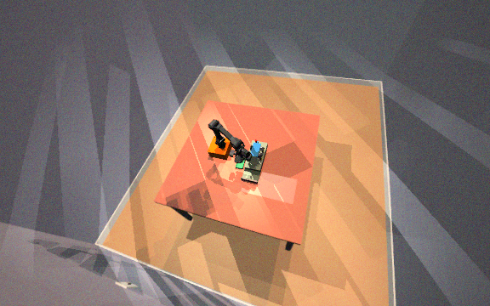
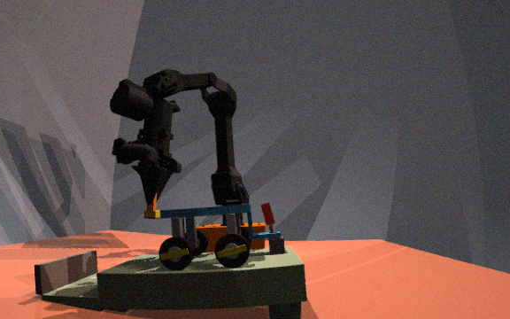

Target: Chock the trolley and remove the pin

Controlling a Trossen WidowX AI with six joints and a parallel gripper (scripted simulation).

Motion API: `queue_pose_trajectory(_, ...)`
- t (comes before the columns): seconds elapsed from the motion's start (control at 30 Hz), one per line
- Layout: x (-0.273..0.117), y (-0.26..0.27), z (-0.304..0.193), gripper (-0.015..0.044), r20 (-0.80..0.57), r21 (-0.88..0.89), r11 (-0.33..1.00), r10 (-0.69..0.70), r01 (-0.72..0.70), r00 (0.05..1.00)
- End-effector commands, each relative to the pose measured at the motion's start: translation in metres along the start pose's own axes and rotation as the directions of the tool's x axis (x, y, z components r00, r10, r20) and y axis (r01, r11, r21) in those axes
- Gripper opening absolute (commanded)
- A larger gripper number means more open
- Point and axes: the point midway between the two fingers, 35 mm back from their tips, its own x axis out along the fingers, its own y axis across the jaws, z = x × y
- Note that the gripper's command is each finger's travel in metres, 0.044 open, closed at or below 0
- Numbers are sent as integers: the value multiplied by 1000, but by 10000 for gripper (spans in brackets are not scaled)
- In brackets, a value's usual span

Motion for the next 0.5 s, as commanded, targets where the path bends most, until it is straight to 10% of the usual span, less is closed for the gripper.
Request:
queue_pose_trajectory(0.0, -1, 2, 5, 0, 1, 36, 999, 1, -1, 1000)
queue_pose_trajectory(0.47, -1, 3, 7, 0, -36, 506, 862, -10, 27, 999)
